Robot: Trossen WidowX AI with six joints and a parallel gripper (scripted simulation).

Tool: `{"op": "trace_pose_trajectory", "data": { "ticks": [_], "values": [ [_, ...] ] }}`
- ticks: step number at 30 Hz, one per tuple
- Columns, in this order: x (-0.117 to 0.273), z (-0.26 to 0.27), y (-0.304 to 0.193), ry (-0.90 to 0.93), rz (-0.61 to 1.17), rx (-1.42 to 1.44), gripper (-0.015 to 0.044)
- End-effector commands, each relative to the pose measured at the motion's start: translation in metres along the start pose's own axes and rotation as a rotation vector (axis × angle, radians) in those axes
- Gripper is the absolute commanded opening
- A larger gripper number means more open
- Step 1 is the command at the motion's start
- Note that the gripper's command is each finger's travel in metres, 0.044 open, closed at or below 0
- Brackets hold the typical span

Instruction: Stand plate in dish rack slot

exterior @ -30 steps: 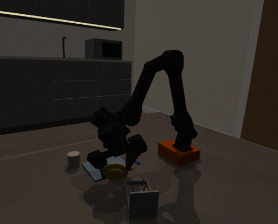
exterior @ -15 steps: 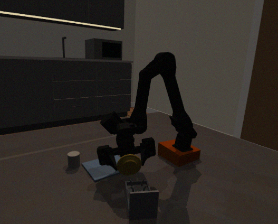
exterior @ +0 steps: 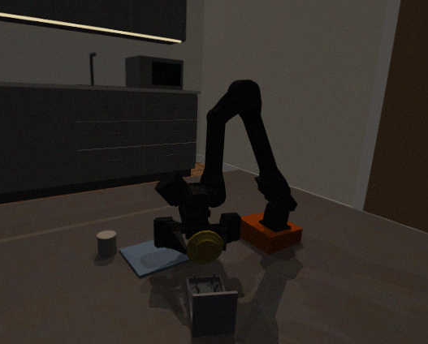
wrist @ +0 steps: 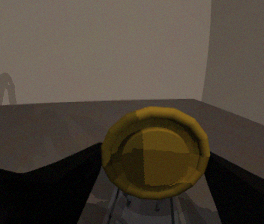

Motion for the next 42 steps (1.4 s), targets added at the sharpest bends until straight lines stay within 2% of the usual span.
{"op": "trace_pose_trajectory", "data": {
  "ticks": [1,28,42],
  "values": [
    [-0.006,0.002,-0.003,0.003,0.023,0.002,0.0],
    [-0.011,0.014,-0.044,0.007,0.016,0.038,0.0],
    [-0.011,0.014,-0.04,0.008,0.015,0.034,0.0]
  ]
}}
Point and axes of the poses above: the point midway between the two fingers, 35 mm back from their tips, its own x axis back along the fingers, its own z axis across the jaws, y = z × x, the point moved 10 cm from there along x, back along the fingers, and after that the axes turned 14 degrees about x, right-handed, at the moved point
